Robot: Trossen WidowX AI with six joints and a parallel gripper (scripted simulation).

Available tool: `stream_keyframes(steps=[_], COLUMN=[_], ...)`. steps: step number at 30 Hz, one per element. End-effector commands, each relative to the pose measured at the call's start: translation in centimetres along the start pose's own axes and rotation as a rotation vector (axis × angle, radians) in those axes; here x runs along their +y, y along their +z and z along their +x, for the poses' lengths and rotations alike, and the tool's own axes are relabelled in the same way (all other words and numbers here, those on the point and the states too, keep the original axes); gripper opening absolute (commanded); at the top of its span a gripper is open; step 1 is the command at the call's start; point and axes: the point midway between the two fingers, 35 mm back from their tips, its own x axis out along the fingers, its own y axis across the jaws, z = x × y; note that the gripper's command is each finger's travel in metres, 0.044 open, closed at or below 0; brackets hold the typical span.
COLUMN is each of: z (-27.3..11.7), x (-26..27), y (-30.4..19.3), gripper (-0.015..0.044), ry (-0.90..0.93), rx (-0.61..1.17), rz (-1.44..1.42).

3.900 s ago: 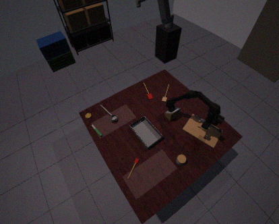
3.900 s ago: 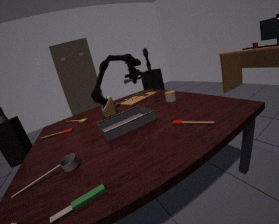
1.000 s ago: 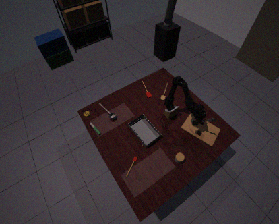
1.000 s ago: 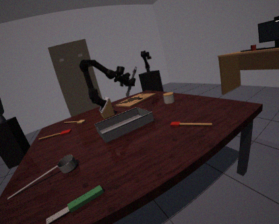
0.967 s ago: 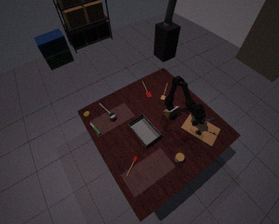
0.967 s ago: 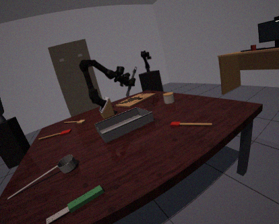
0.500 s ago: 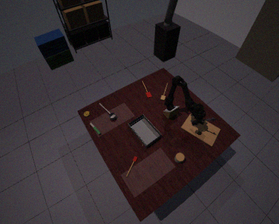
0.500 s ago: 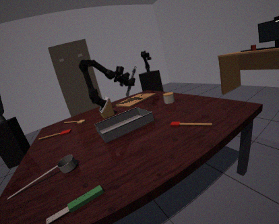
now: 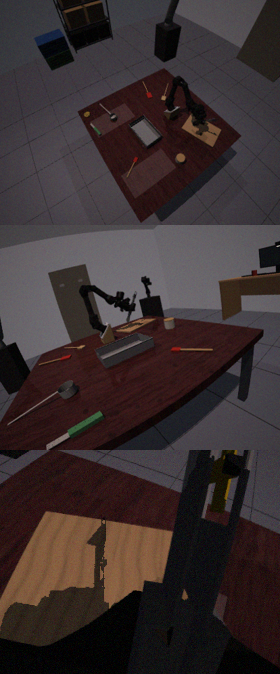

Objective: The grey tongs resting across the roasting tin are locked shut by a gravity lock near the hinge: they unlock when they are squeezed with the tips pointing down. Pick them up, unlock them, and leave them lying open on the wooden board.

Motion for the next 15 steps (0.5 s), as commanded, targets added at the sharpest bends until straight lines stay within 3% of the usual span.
stream_keyframes(steps=[1, 15], z=[-0.1, 1.2], x=[0.1, -0.1], y=[0.2, 0.8], gripper=[-0.015, -0.015], ry=[0.005, -0.002], rx=[-0.009, 0.081], rz=[0.002, 0.001])
